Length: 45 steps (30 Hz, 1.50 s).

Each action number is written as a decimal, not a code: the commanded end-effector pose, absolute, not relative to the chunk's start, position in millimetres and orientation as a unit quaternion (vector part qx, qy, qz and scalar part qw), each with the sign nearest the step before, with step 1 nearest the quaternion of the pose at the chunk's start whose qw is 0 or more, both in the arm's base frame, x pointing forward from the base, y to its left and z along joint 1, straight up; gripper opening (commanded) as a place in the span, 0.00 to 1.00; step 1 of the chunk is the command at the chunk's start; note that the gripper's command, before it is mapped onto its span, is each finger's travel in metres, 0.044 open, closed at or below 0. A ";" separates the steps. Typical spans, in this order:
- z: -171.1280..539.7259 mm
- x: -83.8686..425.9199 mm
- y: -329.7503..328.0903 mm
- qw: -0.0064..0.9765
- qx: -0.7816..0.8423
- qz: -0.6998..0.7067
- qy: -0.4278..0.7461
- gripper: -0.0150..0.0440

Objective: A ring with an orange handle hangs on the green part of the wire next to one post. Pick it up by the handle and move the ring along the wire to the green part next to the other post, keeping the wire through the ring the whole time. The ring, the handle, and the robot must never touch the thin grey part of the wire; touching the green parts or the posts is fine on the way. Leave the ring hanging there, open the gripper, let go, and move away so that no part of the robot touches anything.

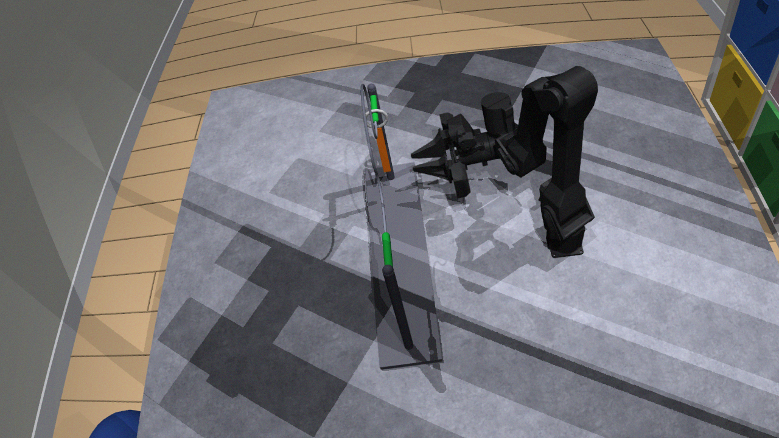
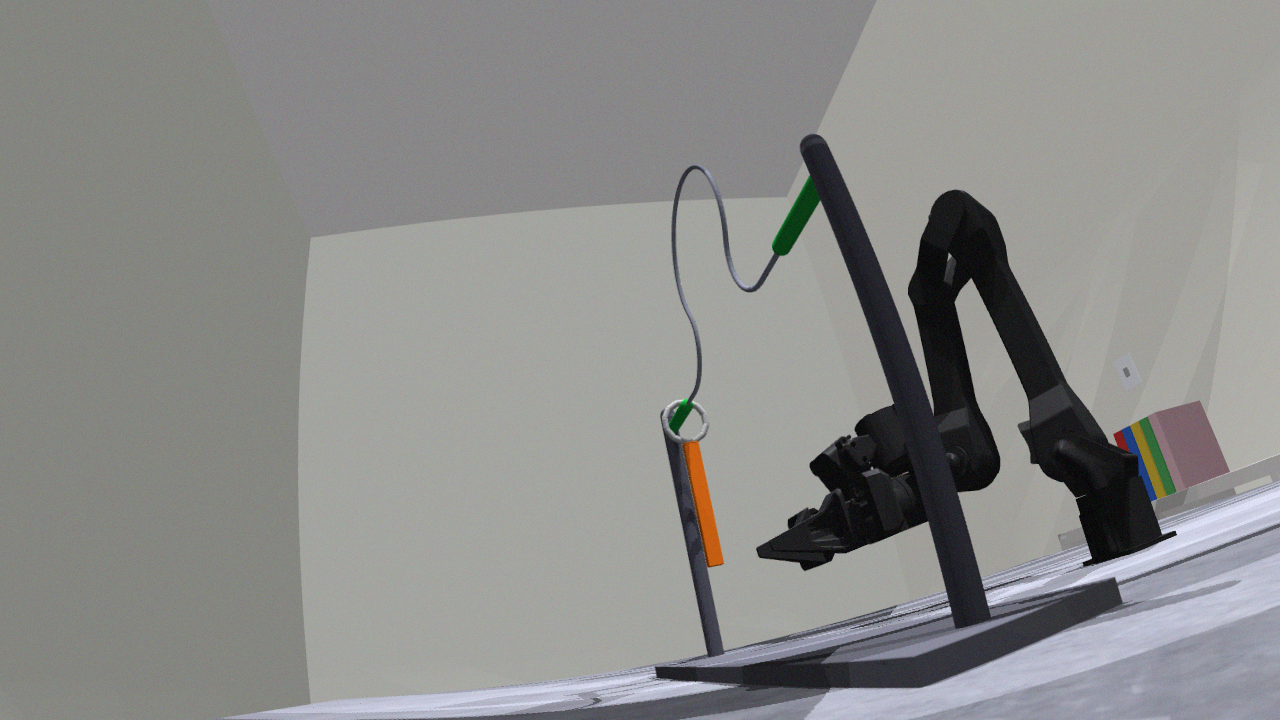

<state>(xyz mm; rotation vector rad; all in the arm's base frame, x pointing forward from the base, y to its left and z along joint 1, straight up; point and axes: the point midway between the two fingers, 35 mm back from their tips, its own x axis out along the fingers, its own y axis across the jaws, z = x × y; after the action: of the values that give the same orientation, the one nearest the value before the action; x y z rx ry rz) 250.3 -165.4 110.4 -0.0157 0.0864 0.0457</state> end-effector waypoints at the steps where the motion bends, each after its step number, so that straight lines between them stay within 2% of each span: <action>1: 126.0 262.7 -162.6 0.999 -0.008 0.022 0.040 0.53; 45: 126.5 323.3 -161.2 0.999 -0.009 0.022 0.037 0.53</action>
<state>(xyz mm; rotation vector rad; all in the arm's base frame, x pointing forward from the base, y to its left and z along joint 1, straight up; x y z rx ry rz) 318.3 -161.2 127.3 -0.0224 0.0748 0.0462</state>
